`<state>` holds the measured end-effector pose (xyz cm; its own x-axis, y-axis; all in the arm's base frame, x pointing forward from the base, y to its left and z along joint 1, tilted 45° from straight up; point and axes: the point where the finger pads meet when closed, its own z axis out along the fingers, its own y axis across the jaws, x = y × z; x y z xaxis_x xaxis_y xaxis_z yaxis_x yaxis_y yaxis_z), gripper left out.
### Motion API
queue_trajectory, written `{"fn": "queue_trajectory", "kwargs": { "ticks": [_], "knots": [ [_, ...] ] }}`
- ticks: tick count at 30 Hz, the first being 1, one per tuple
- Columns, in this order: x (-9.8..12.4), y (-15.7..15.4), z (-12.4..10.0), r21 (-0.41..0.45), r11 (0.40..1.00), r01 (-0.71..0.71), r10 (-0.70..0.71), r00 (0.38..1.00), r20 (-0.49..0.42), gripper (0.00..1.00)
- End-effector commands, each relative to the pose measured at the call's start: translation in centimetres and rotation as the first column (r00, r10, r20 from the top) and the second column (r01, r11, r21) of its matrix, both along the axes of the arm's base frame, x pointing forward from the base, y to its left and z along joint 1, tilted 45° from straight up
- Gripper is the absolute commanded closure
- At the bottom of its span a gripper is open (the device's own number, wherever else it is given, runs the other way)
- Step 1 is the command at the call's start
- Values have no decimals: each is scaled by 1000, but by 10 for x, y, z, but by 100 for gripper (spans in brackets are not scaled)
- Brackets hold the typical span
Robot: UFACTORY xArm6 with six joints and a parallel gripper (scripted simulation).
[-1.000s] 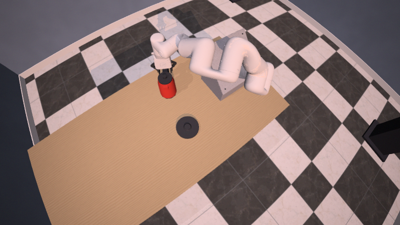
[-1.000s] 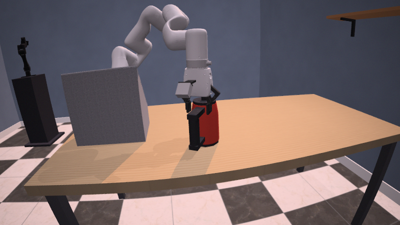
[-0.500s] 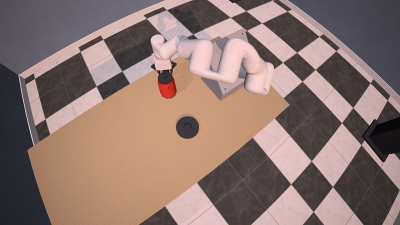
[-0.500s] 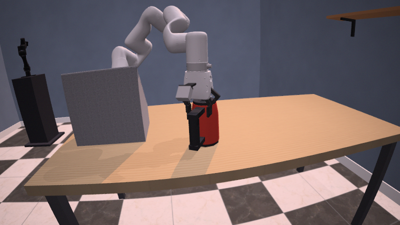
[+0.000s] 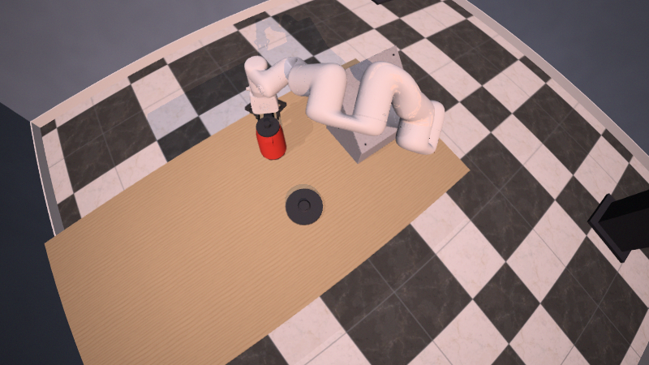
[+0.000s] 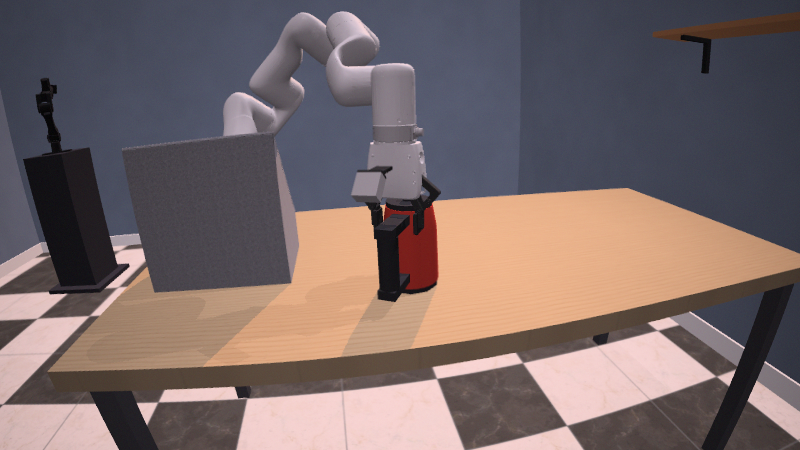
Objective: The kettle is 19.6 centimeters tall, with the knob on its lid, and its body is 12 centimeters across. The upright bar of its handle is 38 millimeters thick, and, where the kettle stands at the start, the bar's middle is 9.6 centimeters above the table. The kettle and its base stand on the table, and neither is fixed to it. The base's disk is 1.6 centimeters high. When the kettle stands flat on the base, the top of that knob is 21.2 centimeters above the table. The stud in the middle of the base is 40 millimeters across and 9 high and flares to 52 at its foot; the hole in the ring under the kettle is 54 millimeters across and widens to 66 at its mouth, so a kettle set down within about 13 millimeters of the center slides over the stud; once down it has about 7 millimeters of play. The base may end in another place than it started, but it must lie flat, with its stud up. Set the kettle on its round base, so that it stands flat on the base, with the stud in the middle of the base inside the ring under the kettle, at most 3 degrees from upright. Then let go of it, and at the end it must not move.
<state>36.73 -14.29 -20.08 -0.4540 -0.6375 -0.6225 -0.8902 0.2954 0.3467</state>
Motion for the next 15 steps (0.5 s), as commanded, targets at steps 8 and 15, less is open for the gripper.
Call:
{"fn": "queue_trajectory", "kwargs": {
  "ticks": [8,15],
  "knots": [
    [1,-2,1,-3,1000,1,-1,1000,3,19],
    [1,-2,1,-3,1000,1,-1,1000,3,100]
  ]
}}
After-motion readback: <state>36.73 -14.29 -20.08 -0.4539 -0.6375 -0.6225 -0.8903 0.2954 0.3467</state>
